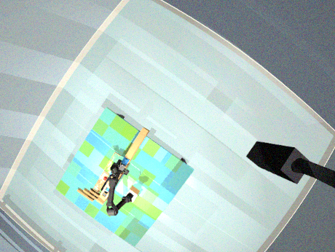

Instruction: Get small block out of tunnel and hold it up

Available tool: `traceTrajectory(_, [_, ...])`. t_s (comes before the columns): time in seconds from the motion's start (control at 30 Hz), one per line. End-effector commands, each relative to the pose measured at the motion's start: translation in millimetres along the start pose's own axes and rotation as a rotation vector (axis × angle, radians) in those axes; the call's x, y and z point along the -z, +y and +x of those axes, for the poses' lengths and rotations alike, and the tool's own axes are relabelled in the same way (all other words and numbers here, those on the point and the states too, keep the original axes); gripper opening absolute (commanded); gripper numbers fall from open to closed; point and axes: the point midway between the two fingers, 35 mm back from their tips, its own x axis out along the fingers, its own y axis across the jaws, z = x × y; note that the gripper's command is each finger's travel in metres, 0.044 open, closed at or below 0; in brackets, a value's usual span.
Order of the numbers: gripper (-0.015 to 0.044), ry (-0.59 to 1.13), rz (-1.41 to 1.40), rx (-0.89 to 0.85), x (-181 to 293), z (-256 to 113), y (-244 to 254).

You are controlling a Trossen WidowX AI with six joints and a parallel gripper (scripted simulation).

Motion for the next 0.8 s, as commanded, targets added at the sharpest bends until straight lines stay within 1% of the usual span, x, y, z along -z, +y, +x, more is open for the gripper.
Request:
traceTrajectory(0.0, [0.0158,-0.009,0.003,-0.005,-4,2,1])
traceTrajectory(0.17, [0.0289,0.014,-0.007,-0.003,-7,-8,3])
traceTrajectory(0.37, [0.0440,0.072,-0.031,-0.003,-13,-33,6])
traceTrajectory(0.43, [0.0440,0.080,-0.034,-0.004,-14,-37,7])
traceTrajectory(0.47, [0.0440,0.065,-0.022,0.000,-9,-27,5])
traceTrajectory(0.57, [0.0440,0.092,-0.031,-0.013,7,-32,7])
traceTrajectory(0.77, [0.0440,0.092,-0.031,-0.013,8,-30,7])
